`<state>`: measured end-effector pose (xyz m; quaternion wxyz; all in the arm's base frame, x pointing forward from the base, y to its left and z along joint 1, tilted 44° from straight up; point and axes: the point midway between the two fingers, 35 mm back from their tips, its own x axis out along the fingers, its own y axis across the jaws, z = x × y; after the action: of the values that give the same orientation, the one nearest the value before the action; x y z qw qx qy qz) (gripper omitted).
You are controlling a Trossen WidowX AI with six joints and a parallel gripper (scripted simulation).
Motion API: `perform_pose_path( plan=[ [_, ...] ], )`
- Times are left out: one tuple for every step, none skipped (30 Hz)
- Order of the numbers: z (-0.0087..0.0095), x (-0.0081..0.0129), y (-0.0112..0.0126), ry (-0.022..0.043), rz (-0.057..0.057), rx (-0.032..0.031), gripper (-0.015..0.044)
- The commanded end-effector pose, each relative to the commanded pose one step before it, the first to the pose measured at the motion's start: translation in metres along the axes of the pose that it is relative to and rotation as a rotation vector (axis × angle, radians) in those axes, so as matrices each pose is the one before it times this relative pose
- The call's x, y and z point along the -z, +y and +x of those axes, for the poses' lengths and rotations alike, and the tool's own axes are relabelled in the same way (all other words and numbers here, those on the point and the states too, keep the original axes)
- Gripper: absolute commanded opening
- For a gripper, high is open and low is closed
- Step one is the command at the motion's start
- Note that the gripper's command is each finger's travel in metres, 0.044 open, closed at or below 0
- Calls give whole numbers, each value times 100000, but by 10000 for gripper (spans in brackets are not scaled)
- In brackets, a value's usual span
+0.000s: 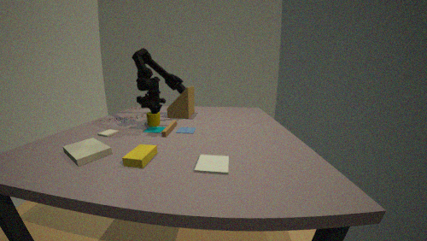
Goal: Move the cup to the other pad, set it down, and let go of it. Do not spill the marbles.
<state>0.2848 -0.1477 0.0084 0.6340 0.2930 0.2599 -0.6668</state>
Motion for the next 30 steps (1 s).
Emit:
perform_pose_path(
  plan=[
    [697,224,-324,242,-1208,855,0],
    [141,-8,-8,-13,-2,1,0],
    [141,-8,-9,-14,-2,2,0],
    [141,-8,-10,-15,-2,2,0],
    [140,-8,-10,-16,-2,2,0],
    [140,-9,-11,-17,-2,2,0],
    [140,-9,-12,-19,-2,2,0],
    [140,-9,-13,-20,-3,2,0],
    [139,-10,-14,-21,-3,2,0],
    [113,-8,-12,-18,-2,2,0],
    [68,-5,-7,-11,-1,1,0],
    [23,-2,-2,-4,-1,0,0],
    [0,0,0,0,0,0,0],
    [-305,-267,258,-462,1160,-590,0],
    [0,0,0,0,0,0,0],
    [0,0,0,0,0,0,0],
    [0,0,0,0,0,0,0],
    [0,0,0,0,0,0,0],
    [0,0,0,0,0,0,0],
    [0,0,0,0,0,0,0],
    [0,0,0,0,0,0,0],
    [0,0,0,0,0,0,0],
    [0,0,0,0,0,0,0],
    [0,0,0,0,0,0,0],
    [0,0,0,0,0,0,0],
    [0,0,0,0,0,0,26],
    [0,0,0,0,0,0,53],
    [0,0,0,0,0,0,79],
    [0,0,0,0,0,0,105],
    [0,0,0,0,0,0,131]
  ],
)
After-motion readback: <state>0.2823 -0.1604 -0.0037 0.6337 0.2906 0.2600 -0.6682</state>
